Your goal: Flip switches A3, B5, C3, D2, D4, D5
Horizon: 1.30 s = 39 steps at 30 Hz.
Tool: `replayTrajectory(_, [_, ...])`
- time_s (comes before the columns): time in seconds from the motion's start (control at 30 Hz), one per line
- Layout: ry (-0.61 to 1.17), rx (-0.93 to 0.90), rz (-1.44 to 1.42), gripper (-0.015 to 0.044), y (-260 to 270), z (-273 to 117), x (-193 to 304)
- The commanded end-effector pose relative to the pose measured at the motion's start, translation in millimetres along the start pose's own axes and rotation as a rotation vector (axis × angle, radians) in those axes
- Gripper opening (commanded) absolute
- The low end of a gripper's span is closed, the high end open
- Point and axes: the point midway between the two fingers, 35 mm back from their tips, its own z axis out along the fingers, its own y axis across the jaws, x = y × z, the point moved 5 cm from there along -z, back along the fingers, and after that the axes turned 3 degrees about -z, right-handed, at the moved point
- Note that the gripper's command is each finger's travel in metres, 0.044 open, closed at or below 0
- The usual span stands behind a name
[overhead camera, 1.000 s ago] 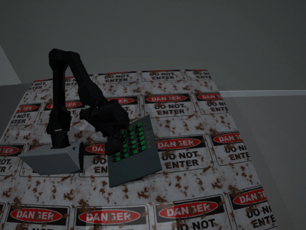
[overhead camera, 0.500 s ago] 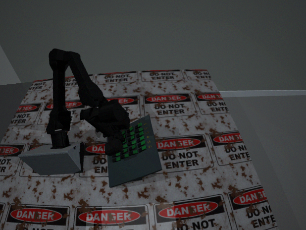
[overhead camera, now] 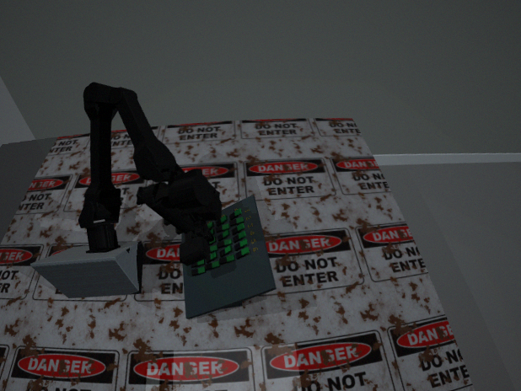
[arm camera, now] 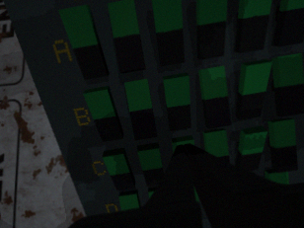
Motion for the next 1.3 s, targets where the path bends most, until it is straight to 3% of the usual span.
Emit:
replayTrajectory(0.0, [0.001,0.000,0.004,0.0000,0,1,0])
replayTrajectory(0.33, [0.001,0.000,0.001,0.0000,0,-1,0])
replayTrajectory(0.57, [-0.023,0.004,0.005,0.0000,0,-63,4])
replayTrajectory(0.73, [-0.023,0.004,0.005,0.0000,0,-63,6])
replayTrajectory(0.9, [-0.022,0.004,0.007,0.0000,22,-63,54])
replayTrajectory(1.07, [-0.022,0.005,0.007,0.0000,25,-60,61])
replayTrajectory(1.27, [-0.049,0.004,0.007,0.0000,25,-26,63])
